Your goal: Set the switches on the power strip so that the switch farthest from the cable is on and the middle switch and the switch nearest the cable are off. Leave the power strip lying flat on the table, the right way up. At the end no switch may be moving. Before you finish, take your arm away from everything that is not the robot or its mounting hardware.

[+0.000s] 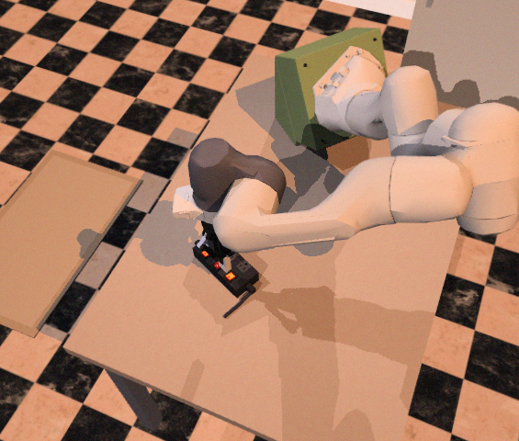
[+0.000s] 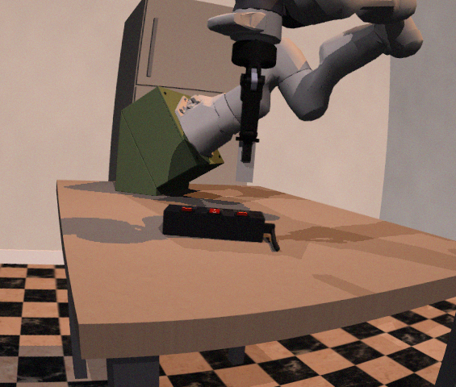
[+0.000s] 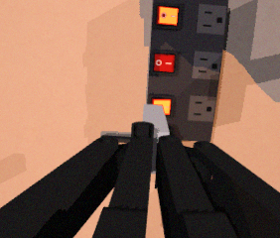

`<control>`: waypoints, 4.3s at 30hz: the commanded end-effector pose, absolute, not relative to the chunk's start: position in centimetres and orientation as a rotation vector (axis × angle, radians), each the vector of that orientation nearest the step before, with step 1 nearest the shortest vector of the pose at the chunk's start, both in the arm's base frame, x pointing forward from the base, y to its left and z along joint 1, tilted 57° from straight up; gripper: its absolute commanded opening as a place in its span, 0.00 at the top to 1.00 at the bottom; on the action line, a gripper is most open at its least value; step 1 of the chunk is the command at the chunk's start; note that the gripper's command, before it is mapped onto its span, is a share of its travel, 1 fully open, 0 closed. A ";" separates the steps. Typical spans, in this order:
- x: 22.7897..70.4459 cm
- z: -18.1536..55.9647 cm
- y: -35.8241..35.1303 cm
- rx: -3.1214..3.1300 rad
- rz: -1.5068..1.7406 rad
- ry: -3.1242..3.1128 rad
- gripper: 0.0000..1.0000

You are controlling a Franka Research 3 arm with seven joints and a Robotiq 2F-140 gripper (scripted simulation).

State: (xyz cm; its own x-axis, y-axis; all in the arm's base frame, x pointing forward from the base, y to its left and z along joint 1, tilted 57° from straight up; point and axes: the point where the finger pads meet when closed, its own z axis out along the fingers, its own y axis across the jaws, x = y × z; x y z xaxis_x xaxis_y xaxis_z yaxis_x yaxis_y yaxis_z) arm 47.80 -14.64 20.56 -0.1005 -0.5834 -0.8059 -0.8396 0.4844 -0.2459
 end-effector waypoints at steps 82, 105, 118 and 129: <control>50.0 18.2 -11.4 -1.203 0.353 1.793 1.00; 50.0 18.2 -11.4 -1.203 0.353 1.793 1.00; 50.0 18.1 -11.4 -1.203 0.353 1.793 1.00; 50.0 18.1 -11.4 -1.203 0.353 1.793 1.00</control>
